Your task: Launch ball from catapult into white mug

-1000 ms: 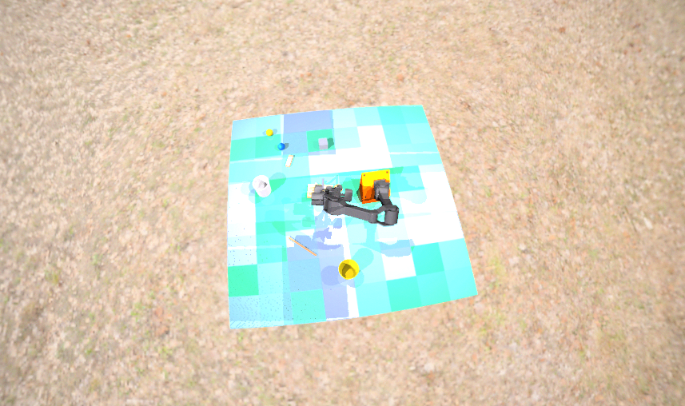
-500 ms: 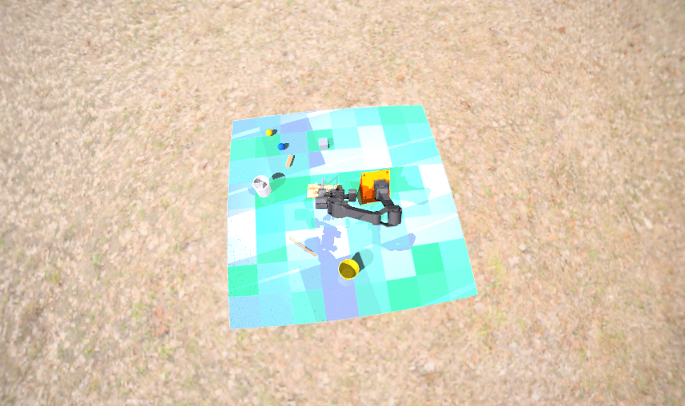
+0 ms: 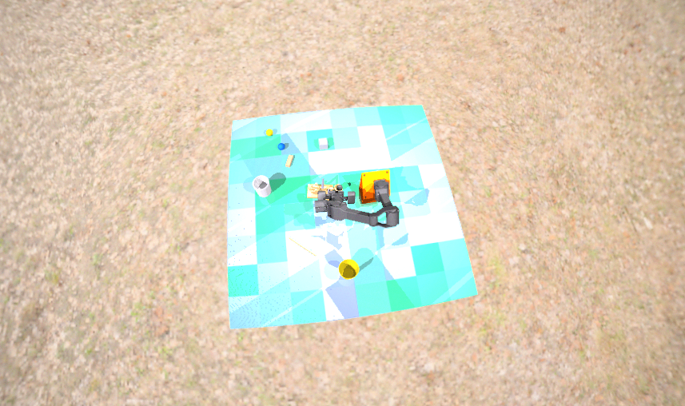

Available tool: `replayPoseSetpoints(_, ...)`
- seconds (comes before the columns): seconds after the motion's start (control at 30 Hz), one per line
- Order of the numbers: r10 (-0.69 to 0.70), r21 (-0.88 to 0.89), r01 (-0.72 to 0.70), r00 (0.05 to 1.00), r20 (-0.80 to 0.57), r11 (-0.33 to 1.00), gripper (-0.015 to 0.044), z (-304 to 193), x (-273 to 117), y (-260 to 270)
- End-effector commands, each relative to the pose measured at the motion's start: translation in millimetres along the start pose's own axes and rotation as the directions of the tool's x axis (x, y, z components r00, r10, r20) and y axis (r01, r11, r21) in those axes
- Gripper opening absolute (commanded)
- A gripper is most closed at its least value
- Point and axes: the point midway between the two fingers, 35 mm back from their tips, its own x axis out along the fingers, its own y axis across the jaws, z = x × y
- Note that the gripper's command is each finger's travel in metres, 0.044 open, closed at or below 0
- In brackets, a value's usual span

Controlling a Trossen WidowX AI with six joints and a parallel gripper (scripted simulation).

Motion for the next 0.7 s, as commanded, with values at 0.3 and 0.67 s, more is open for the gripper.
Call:
replayPoseSetpoints(0.3, 0.009, 0.004, -0.009, 1.0, 0.004, 1.0, 0.0, 15, 16, 2)
replayPoseSetpoints(0.67, 0.01, 0.004, -0.01, 1.0, 0.005, 1.0, 0.0, 28, 29, 3)
